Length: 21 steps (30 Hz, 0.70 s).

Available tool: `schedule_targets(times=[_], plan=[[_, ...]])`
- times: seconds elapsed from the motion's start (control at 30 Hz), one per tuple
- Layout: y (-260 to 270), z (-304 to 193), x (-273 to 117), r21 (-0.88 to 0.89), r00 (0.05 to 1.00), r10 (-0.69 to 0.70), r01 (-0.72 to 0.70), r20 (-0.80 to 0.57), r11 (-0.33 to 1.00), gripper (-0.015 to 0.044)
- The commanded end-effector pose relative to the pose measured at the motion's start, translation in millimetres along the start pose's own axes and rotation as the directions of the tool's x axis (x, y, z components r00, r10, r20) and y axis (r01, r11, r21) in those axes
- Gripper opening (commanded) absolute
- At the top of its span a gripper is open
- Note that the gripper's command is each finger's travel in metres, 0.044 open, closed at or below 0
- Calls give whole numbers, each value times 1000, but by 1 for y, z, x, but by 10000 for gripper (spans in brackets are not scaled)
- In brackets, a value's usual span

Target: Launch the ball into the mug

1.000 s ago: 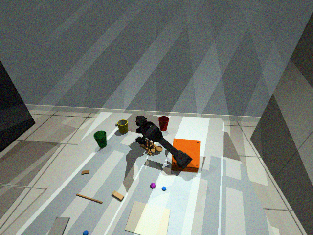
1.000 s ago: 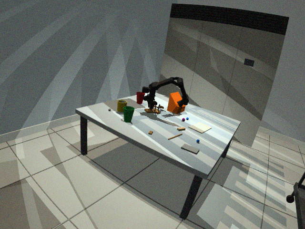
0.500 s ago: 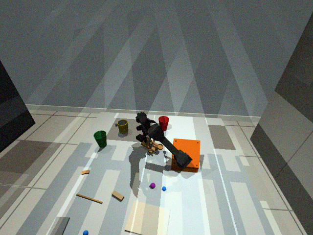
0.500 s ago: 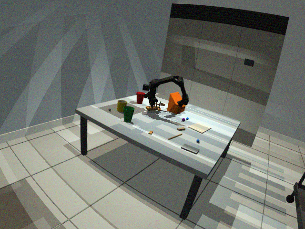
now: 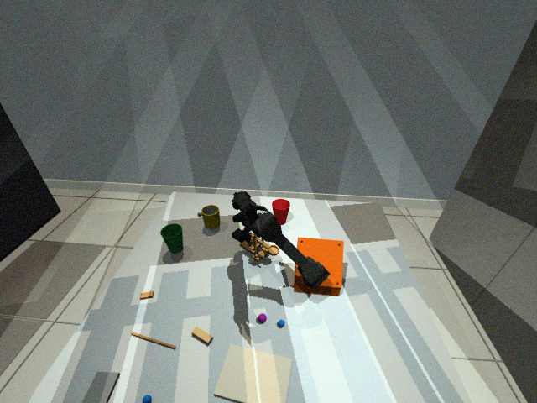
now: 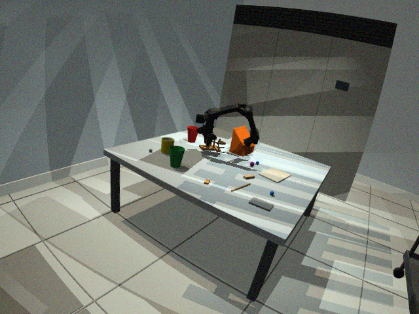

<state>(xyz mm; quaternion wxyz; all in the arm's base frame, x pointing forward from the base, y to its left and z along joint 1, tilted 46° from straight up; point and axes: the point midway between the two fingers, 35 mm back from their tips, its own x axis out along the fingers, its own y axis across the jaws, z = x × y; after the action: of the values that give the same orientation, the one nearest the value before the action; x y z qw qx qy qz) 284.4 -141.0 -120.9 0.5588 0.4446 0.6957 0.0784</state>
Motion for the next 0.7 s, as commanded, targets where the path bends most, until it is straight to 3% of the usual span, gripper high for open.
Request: schedule_targets(times=[0.0, 0.67], plan=[[-1, 0, 4, 7, 1000, 6, -6, 6, 1000, 0], [0, 0, 32, 2, 1000, 3, -3, -1, 1000, 0]])
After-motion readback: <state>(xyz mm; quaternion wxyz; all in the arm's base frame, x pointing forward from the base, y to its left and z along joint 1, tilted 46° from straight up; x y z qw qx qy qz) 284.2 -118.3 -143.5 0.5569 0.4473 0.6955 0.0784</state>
